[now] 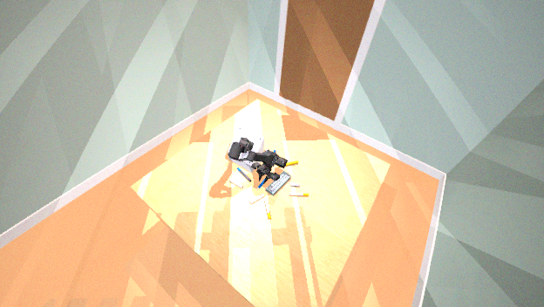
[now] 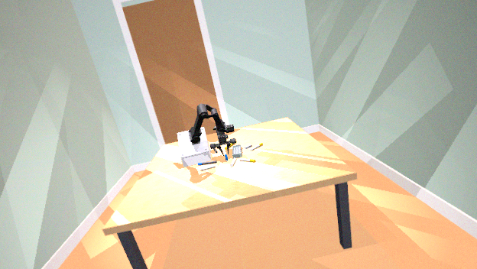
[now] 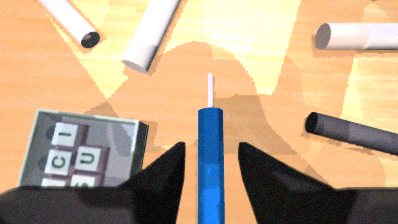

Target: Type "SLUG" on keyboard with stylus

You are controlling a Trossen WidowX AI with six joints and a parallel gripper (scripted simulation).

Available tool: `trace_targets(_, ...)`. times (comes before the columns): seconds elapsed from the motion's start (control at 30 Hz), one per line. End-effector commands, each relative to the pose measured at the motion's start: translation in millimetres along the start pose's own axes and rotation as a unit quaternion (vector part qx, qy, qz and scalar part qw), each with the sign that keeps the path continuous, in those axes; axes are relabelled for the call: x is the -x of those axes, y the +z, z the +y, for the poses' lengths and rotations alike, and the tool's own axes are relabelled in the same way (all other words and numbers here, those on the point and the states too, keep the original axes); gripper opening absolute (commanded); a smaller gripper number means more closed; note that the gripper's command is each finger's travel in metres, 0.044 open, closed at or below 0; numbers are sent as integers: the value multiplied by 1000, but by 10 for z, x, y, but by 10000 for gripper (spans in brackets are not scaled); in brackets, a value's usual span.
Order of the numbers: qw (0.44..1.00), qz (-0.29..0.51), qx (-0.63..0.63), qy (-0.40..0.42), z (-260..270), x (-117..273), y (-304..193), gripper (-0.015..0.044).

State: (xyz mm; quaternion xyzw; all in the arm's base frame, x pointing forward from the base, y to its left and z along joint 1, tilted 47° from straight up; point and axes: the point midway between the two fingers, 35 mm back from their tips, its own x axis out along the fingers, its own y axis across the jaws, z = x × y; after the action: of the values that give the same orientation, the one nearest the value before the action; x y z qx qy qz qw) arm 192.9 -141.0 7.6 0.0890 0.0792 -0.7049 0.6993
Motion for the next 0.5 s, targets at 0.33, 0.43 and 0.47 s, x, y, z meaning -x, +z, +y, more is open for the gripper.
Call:
trace_targets(0.33, 1000, -3, 5, 0, -17, -122, -60, 150)
trace_targets(0.43, 1000, -3, 5, 0, -17, -148, -75, 150)
trace_targets(0.47, 1000, -3, 5, 0, -18, -156, -80, 150)
